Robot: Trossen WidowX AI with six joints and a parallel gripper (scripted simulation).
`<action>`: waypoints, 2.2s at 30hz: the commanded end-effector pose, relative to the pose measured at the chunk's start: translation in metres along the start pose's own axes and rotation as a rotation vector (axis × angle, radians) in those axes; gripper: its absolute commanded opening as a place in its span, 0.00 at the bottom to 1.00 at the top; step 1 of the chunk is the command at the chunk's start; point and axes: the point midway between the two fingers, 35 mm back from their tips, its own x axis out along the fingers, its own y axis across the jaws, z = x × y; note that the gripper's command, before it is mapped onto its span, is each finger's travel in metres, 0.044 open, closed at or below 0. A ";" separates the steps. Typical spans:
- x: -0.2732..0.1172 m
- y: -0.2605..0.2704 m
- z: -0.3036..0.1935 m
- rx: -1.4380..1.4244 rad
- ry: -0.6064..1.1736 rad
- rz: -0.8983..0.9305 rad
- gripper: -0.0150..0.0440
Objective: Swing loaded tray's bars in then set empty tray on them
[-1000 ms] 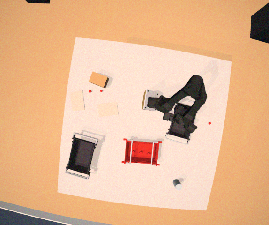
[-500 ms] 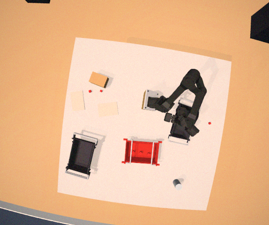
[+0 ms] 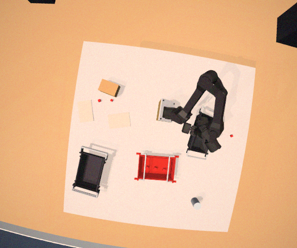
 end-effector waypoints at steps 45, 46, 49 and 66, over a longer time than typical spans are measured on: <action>-0.102 -0.110 -0.026 -0.014 0.009 -0.019 0.25; -0.102 -0.110 -0.026 -0.014 0.009 -0.019 0.25; -0.102 -0.110 -0.026 -0.014 0.009 -0.019 0.25; -0.101 -0.109 -0.035 0.023 0.013 -0.010 0.25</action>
